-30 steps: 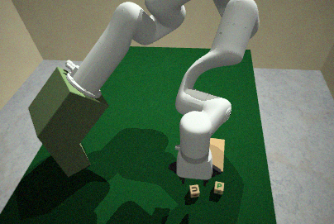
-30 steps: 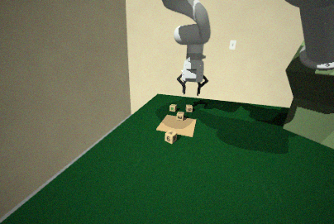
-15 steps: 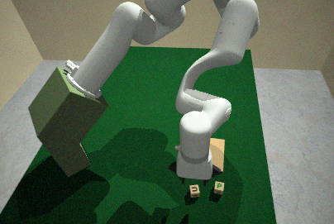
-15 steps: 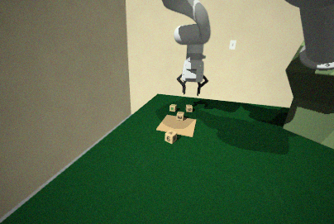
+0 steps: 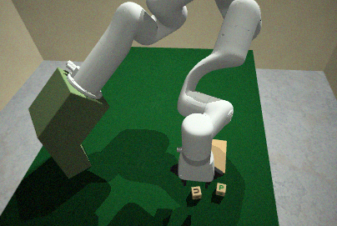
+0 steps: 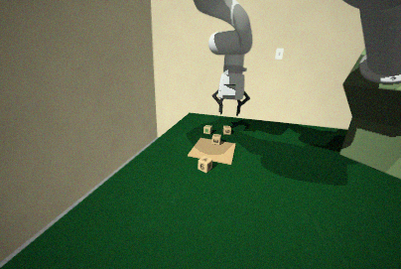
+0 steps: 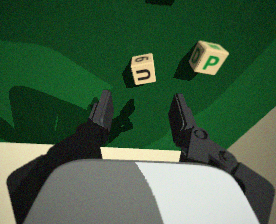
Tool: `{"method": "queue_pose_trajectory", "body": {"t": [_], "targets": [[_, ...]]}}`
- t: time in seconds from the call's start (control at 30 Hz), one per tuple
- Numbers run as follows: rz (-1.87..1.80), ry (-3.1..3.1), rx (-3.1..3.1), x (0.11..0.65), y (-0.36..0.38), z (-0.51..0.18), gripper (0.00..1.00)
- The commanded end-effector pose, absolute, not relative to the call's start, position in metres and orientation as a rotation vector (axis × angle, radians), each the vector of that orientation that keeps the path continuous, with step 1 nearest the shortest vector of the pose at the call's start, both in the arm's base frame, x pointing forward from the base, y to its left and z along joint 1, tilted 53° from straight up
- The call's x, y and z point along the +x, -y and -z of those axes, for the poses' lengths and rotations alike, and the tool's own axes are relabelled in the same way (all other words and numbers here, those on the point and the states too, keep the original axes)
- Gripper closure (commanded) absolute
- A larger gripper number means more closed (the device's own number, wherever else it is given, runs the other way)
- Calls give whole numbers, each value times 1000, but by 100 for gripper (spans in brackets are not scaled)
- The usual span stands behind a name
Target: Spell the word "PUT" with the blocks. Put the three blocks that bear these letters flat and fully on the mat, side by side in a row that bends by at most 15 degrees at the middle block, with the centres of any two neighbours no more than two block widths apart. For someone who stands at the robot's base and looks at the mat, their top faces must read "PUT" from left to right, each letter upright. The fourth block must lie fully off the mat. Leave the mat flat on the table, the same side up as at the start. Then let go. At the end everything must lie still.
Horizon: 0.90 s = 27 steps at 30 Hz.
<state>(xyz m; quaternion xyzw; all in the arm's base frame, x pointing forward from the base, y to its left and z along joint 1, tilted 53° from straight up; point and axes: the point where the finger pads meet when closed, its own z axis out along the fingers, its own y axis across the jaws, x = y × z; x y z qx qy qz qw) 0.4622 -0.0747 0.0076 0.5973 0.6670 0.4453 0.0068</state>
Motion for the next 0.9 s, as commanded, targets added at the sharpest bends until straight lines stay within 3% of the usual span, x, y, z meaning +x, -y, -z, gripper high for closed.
{"method": "queue_pose_trajectory", "body": {"t": [0.0,0.87], "targets": [[-1392,-2085,1868,465,73,-5,31],[-1392,-2085,1868,483,54,14,31]]}}
